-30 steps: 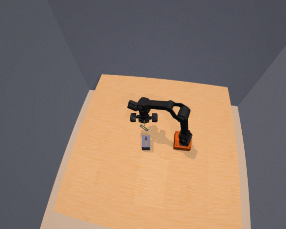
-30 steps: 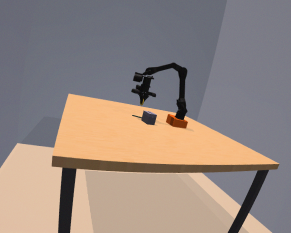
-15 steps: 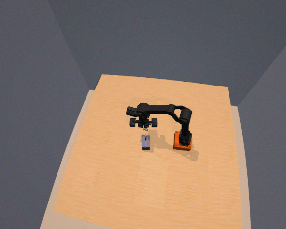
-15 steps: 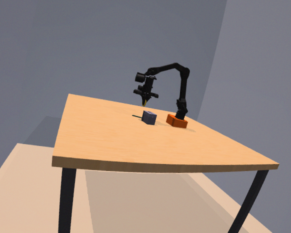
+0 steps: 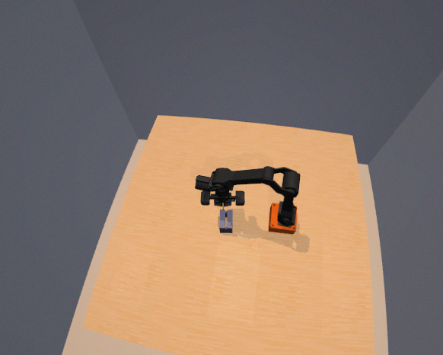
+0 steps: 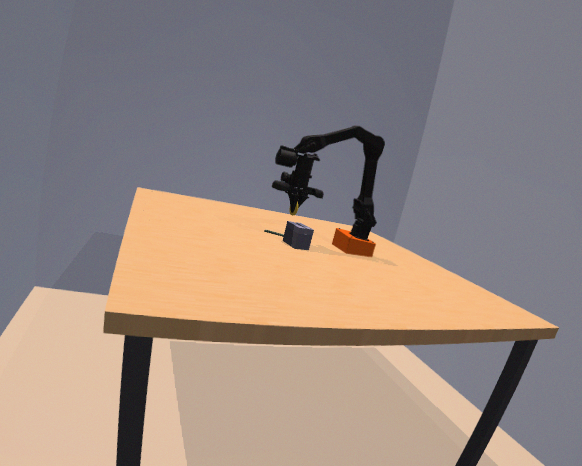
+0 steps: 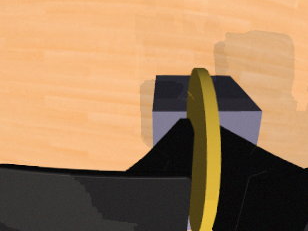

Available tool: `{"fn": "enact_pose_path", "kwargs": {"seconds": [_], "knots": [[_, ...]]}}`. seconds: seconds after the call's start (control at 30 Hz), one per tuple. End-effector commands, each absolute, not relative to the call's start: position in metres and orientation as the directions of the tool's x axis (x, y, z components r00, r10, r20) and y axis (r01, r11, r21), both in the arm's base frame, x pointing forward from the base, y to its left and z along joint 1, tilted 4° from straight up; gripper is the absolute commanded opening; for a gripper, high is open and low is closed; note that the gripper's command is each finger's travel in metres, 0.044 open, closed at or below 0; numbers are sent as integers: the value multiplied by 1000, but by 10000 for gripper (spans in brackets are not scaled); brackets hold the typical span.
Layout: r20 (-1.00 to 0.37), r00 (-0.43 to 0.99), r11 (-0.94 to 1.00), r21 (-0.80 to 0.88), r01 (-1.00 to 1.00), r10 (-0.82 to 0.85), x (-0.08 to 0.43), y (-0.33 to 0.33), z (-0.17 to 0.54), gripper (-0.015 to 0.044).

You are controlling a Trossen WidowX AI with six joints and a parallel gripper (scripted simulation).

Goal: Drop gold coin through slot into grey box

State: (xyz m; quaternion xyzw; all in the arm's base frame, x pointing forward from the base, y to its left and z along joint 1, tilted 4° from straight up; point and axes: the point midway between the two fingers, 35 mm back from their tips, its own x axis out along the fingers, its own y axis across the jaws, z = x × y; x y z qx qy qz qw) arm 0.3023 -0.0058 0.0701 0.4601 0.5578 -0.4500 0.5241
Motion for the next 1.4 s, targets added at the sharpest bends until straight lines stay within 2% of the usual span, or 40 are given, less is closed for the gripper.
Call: {"fn": "enact_pose_path", "kwargs": {"seconds": [0.0,0.57,1.37], "knots": [[-999,-25,170,-17,985,46,298,6,71,0],[-998,-28,170,-19,985,51,281,43,71,0],[-998,-31,170,-22,985,48,280,44,71,0]]}}
